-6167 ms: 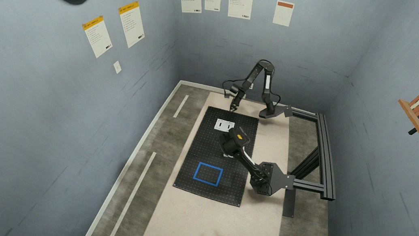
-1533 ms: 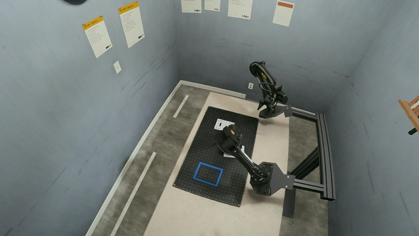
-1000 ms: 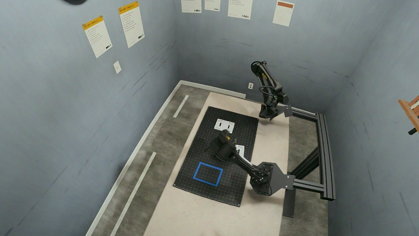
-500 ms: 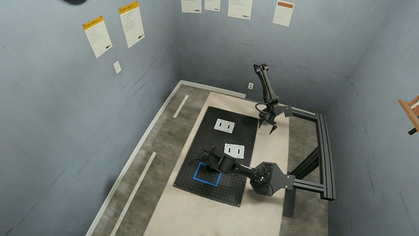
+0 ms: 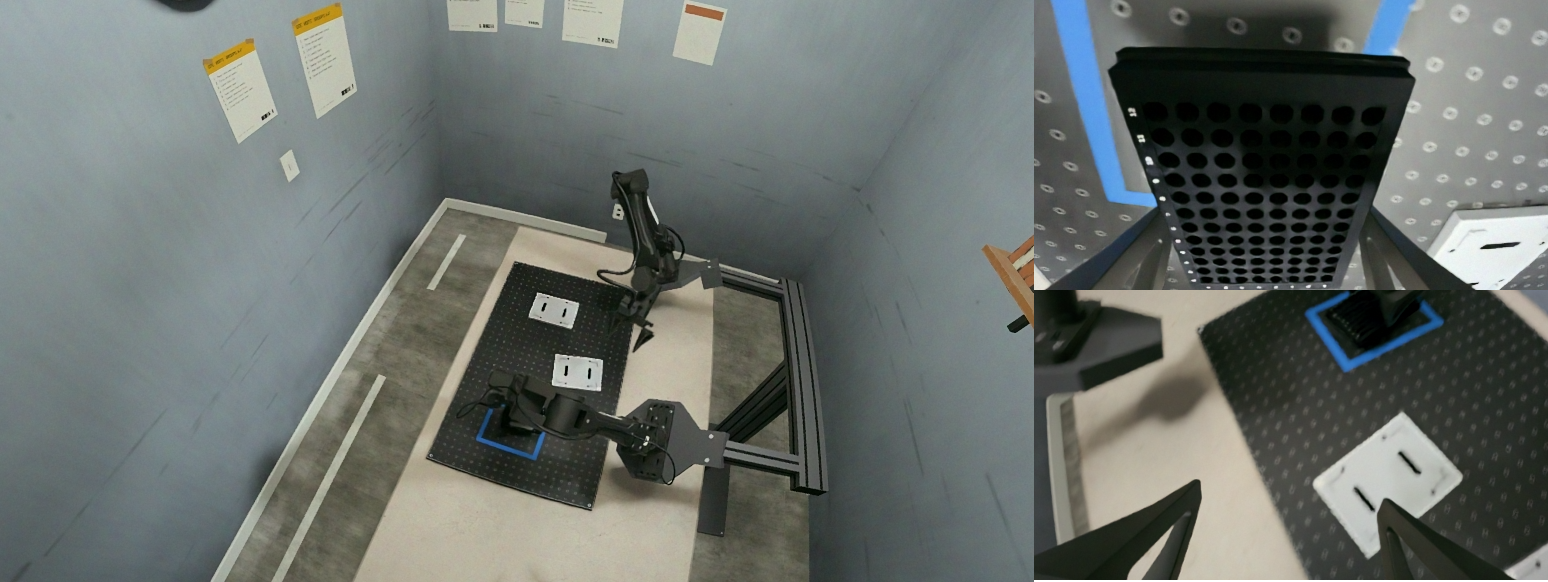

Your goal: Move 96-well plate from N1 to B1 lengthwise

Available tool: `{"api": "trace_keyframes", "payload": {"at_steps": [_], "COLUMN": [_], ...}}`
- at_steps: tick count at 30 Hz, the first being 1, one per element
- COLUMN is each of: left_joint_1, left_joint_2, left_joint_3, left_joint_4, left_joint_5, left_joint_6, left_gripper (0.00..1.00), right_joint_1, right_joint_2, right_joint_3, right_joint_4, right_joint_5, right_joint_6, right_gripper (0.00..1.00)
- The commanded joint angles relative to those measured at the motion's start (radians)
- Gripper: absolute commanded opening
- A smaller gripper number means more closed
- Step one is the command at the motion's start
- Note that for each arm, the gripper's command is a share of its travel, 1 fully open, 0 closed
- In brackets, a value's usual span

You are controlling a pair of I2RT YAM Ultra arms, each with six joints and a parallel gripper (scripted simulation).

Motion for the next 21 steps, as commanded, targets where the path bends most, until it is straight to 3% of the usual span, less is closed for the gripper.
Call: {"api": "trace_keyframes", "payload": {"at_steps": [1,8,10,14,21], "left_joint_1": [0.036,0.073,0.073,0.058,0.053], "left_joint_2": [-0.039,-0.051,-0.051,-0.028,-0.020], "left_joint_3": [0.040,0.053,0.053,0.061,0.073], "left_joint_4": [-0.026,-0.025,-0.025,-0.046,-0.039], "left_joint_5": [0.032,0.043,0.043,0.019,0.022], "left_joint_6": [0.056,0.072,0.072,0.198,0.231], "left_gripper": [0.79,0.79,0.79,0.79,0.79], "right_joint_1": [-0.061,-0.219,-0.219,-0.303,-0.351], "right_joint_2": [0.053,0.201,0.201,0.307,0.391], "right_joint_3": [0.041,0.044,0.044,0.047,0.059], "right_joint_4": [0.269,0.603,0.603,0.792,0.878], "right_joint_5": [-0.061,-0.149,-0.149,-0.215,-0.252], "right_joint_6": [-0.189,-0.418,-0.418,-0.519,-0.543], "right_gripper": [1.00,1.00,1.00,1.00,1.00]}}
